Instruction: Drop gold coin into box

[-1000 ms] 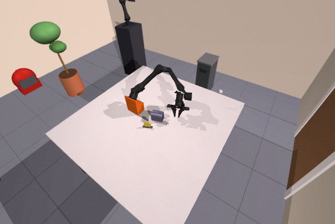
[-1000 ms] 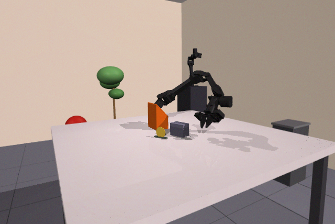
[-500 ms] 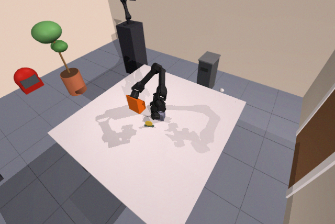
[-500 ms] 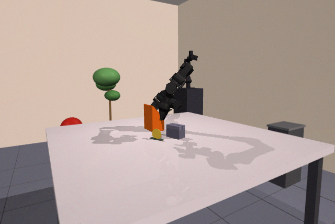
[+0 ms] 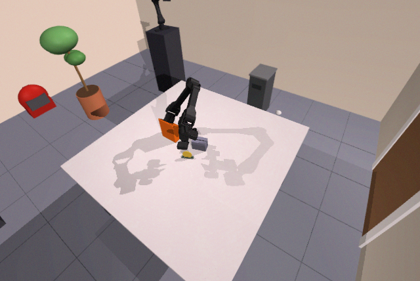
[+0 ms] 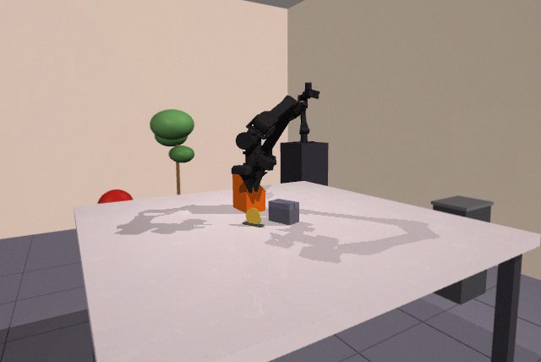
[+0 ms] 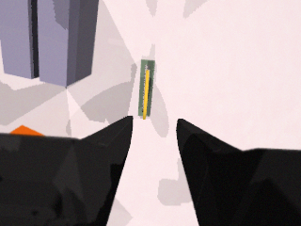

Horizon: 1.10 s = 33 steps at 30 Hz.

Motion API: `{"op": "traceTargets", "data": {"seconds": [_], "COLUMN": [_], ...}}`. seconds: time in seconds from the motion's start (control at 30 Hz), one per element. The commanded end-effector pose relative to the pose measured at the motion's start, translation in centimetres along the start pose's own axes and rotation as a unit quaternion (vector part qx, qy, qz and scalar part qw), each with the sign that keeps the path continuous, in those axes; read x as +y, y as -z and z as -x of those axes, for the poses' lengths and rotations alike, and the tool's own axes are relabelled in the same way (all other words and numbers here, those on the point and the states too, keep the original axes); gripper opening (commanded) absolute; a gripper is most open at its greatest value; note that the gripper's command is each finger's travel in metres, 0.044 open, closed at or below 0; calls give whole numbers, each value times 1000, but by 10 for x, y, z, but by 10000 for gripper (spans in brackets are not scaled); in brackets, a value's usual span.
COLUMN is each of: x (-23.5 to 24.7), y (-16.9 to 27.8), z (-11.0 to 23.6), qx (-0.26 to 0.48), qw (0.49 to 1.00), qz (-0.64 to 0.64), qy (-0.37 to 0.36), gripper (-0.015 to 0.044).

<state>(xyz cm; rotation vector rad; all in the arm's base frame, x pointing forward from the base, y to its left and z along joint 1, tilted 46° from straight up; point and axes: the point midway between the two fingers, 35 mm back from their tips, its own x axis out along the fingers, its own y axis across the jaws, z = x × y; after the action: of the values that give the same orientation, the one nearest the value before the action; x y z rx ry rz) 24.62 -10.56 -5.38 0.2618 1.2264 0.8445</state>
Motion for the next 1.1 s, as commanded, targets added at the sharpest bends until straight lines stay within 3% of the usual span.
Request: {"op": "traceTargets", "data": {"seconds": [0.0,1.07], "x": [6,6], "y": [4,4], "z": [-28,-74], "qx": [1,1], "qw": [1000,1000], "qz": [-9,-9], "qy": [-14,-13], "gripper": [161,161]}}
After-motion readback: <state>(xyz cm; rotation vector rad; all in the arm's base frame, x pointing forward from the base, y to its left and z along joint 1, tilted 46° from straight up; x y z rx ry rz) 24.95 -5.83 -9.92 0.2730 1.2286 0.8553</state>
